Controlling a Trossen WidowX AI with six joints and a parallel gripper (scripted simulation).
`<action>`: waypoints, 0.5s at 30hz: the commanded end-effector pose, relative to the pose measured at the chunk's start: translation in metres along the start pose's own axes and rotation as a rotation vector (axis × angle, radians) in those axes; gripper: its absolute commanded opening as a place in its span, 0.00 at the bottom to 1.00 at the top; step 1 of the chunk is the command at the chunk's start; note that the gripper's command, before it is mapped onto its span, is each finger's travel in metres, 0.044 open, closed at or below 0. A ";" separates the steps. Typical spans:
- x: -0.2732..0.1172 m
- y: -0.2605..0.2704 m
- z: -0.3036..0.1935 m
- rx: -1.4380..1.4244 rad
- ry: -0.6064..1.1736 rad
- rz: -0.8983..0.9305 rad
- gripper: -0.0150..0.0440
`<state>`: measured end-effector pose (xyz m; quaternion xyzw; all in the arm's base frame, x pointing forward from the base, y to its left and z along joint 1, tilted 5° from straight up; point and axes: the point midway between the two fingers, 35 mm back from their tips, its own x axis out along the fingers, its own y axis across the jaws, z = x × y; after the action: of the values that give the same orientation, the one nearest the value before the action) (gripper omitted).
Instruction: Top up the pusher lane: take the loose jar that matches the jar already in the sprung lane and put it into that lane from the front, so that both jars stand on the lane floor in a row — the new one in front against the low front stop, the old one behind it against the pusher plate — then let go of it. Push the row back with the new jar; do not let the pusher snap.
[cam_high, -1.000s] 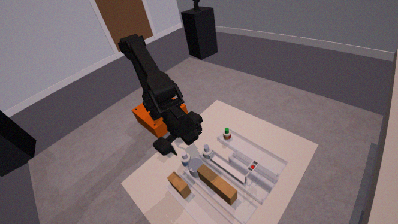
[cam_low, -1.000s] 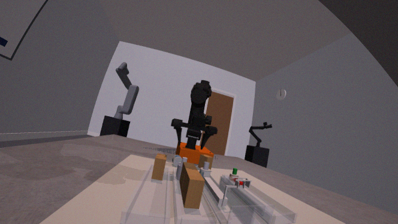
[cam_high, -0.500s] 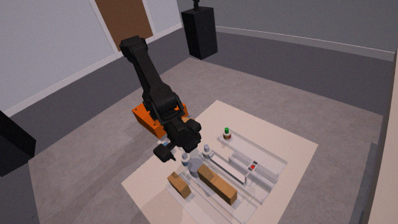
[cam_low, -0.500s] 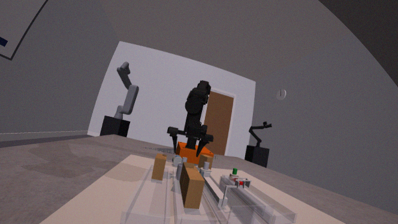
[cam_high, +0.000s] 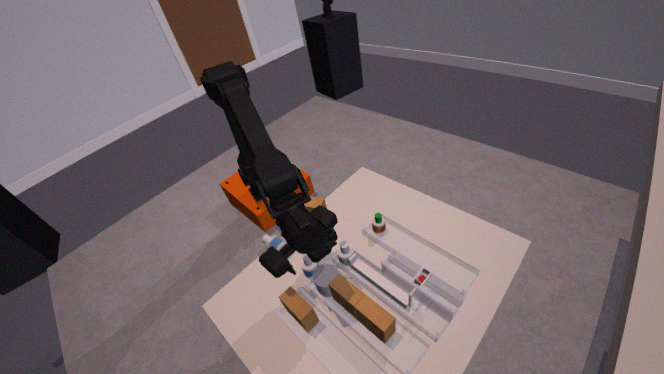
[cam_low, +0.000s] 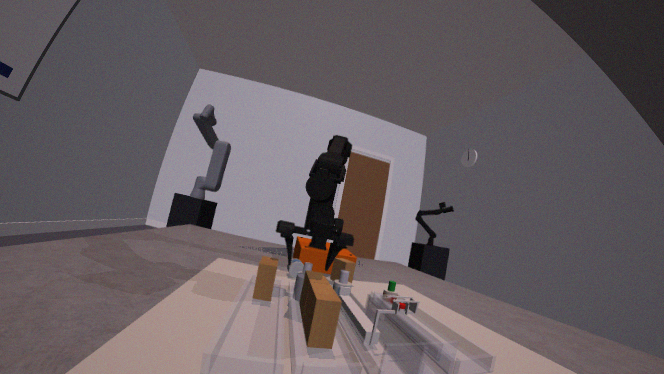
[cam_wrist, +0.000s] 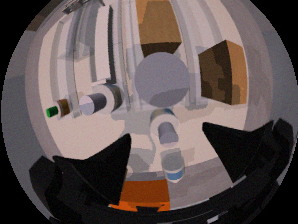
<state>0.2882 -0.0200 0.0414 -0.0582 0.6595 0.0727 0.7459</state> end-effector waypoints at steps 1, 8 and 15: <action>0.009 0.000 -0.003 -0.003 0.015 0.000 1.00; 0.020 0.000 -0.004 -0.003 0.015 0.001 1.00; 0.031 0.000 -0.004 -0.003 0.015 0.001 1.00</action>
<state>0.2908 -0.0193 0.0181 -0.0595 0.6596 0.0741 0.7456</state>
